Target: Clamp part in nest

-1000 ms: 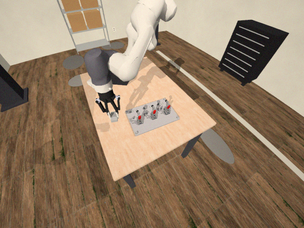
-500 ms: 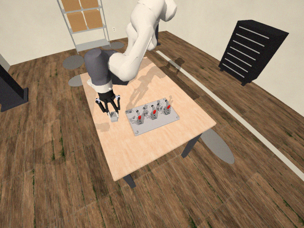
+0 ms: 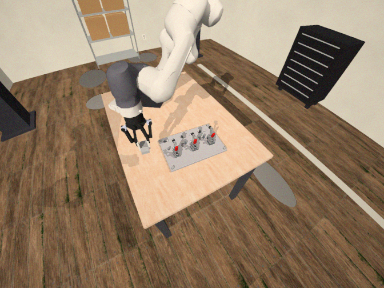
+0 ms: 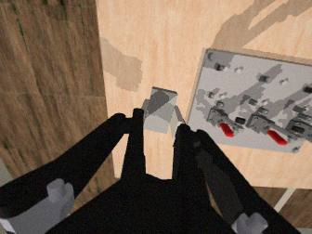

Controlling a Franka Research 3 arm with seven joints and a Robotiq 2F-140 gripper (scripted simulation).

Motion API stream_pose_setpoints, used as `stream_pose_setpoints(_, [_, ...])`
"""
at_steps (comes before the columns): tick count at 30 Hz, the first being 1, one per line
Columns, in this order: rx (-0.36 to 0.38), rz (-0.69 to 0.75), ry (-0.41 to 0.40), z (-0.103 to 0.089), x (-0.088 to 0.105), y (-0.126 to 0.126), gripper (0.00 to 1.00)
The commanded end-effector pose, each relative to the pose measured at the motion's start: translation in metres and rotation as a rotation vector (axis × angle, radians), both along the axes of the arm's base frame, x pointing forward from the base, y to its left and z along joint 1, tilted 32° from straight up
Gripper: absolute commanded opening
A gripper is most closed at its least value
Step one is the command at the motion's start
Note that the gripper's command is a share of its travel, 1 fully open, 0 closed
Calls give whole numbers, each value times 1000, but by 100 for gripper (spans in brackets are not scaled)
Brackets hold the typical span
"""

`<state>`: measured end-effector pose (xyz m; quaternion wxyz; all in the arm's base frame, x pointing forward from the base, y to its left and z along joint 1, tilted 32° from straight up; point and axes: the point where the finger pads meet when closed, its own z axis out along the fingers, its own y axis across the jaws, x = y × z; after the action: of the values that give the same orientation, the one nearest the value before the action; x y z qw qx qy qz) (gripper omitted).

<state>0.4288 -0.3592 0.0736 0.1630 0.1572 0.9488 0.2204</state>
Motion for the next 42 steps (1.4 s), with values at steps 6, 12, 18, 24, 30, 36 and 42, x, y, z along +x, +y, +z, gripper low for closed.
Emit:
stream_pose_setpoints(6, [-35,60,-32,2,-1,-3,0])
stream_pose_setpoints(12, [-35,60,-32,0,-3,-2,0])
stream_pose_setpoints(18, [-35,60,-32,-3,-6,0,0])
stream_pose_setpoints(24, [-35,60,-32,-7,-9,2,0])
stream_pose_setpoints(30, [-35,60,-32,-13,-16,6,0])
stream_pose_setpoints(36, [-35,60,-32,-19,-22,11,0])
stream_pose_setpoints(42, [-35,60,-32,-23,-26,14,0])
